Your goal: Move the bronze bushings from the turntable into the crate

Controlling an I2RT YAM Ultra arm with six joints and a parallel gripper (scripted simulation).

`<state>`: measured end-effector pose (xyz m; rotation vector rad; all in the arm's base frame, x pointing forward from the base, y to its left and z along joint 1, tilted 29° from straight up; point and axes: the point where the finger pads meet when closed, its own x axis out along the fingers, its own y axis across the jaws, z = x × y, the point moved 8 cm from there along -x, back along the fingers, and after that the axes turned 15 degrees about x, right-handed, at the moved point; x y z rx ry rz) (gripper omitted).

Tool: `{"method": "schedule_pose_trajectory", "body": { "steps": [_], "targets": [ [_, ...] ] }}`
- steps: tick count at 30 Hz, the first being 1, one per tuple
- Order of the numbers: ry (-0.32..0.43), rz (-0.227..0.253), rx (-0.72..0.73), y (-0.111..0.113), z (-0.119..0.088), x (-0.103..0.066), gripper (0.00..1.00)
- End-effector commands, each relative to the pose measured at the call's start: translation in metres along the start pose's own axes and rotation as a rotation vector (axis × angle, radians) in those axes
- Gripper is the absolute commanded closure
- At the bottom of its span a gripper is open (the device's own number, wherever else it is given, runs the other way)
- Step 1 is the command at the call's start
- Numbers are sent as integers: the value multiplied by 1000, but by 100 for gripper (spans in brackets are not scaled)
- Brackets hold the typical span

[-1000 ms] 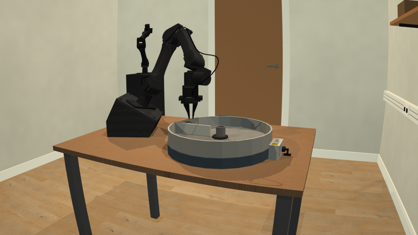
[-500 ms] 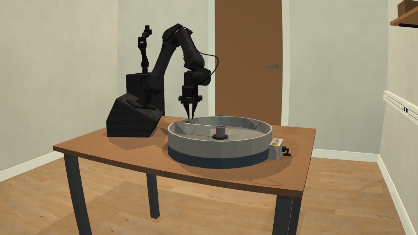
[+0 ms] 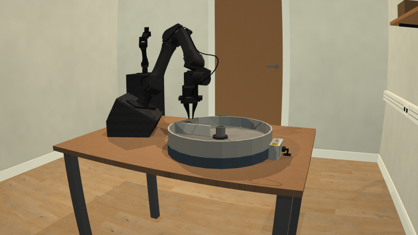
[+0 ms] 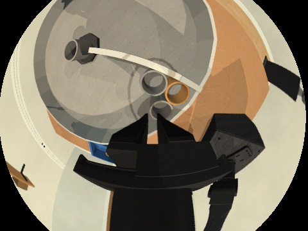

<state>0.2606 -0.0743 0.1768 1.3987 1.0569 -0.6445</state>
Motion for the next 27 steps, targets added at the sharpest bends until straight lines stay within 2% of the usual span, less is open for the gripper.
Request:
{"method": "schedule_pose_trajectory", "body": {
  "steps": [1,22,23,26,27],
  "targets": [
    [-34,26,-7,4,1,-9,85],
    [-34,26,-8,4,1,-8,85],
    [-34,28,-9,3,0,-6,85],
    [-6,-16,5,-3,0,10,85],
    [-7,-16,7,-3,1,12,85]
  ]
}}
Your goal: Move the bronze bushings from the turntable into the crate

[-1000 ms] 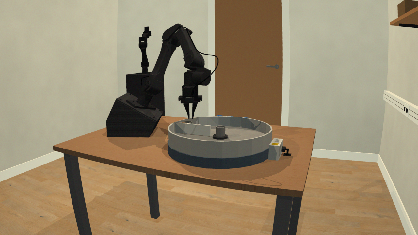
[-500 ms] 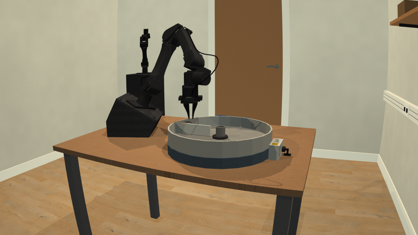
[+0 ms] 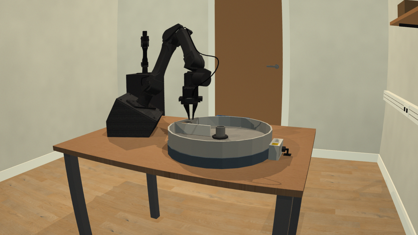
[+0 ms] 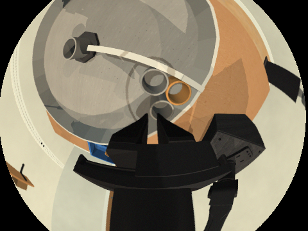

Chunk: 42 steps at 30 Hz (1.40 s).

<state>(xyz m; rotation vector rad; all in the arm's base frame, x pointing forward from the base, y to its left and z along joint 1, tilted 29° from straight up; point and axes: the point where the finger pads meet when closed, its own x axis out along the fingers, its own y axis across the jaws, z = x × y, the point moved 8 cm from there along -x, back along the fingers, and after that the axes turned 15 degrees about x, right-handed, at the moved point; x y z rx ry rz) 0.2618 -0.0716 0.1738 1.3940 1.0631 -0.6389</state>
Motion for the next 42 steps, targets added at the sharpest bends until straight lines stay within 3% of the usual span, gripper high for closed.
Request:
{"method": "schedule_pose_trajectory", "body": {
  "steps": [1,2,3,4,42],
  "targets": [
    [-14,-13,19,-4,4,9,85],
    [-15,-13,21,-4,4,10,85],
    [-41,33,0,6,5,-2,85],
    [-49,47,-7,10,5,-6,85],
    [-43,37,-4,10,7,-2,85]
  ]
}}
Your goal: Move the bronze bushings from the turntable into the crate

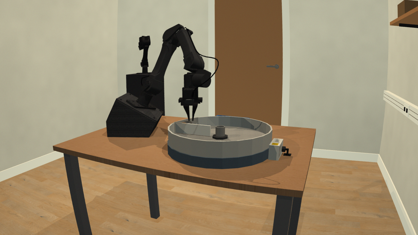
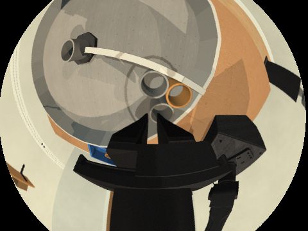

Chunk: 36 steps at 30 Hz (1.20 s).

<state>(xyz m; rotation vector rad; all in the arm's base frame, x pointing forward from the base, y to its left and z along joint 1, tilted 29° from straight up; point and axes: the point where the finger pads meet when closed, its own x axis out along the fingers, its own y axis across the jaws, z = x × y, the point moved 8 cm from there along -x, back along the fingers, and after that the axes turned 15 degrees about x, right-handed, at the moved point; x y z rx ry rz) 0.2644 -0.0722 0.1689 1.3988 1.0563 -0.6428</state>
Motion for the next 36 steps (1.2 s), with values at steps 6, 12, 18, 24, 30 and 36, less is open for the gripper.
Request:
{"method": "schedule_pose_trajectory", "body": {
  "steps": [6,12,18,24,30,36],
  "targets": [
    [-35,26,-6,10,6,-5,85],
    [-38,31,-9,10,5,-8,85],
    [-38,31,-9,10,5,-8,85],
    [-38,31,-9,10,5,-8,85],
    [-38,31,-9,10,5,-8,85],
    [-38,31,-9,10,5,-8,85]
  ]
}}
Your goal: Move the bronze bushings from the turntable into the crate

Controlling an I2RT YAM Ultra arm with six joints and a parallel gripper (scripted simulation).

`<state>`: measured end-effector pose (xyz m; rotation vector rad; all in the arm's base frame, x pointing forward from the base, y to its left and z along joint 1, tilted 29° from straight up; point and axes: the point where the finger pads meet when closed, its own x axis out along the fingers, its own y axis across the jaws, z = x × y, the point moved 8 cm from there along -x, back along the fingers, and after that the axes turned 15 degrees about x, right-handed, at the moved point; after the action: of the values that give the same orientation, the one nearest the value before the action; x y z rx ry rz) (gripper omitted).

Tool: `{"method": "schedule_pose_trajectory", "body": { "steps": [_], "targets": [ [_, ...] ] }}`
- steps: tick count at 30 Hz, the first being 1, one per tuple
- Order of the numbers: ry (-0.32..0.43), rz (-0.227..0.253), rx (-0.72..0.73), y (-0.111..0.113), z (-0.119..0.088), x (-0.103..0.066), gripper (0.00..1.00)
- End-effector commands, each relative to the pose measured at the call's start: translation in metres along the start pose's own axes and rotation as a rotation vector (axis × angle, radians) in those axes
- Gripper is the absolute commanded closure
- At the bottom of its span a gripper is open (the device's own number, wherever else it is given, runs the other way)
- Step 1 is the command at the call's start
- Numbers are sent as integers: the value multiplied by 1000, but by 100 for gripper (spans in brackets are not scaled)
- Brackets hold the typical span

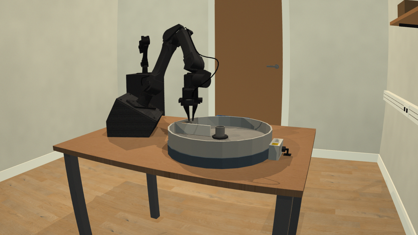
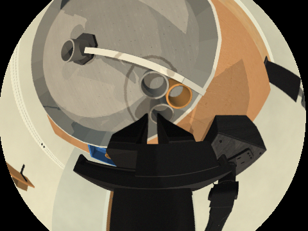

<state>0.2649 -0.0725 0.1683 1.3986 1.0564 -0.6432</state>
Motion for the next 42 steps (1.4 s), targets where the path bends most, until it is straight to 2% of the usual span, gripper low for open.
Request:
{"method": "schedule_pose_trajectory", "body": {
  "steps": [1,7,11,15,18,19,21,23,24,26,42],
  "targets": [
    [-38,32,-9,10,4,-9,85],
    [-38,33,-9,10,5,-8,85],
    [-8,-16,7,-3,1,9,85],
    [-7,-17,7,-3,1,16,85],
    [-8,-15,6,-2,1,18,85],
    [-43,36,1,6,5,5,85],
    [-20,1,8,-2,2,17,85],
    [-10,-14,8,-3,1,23,85],
    [-13,-9,8,-3,1,22,85],
    [-38,32,-4,7,4,11,85],
    [-37,31,-5,7,4,11,85]
  ]
}}
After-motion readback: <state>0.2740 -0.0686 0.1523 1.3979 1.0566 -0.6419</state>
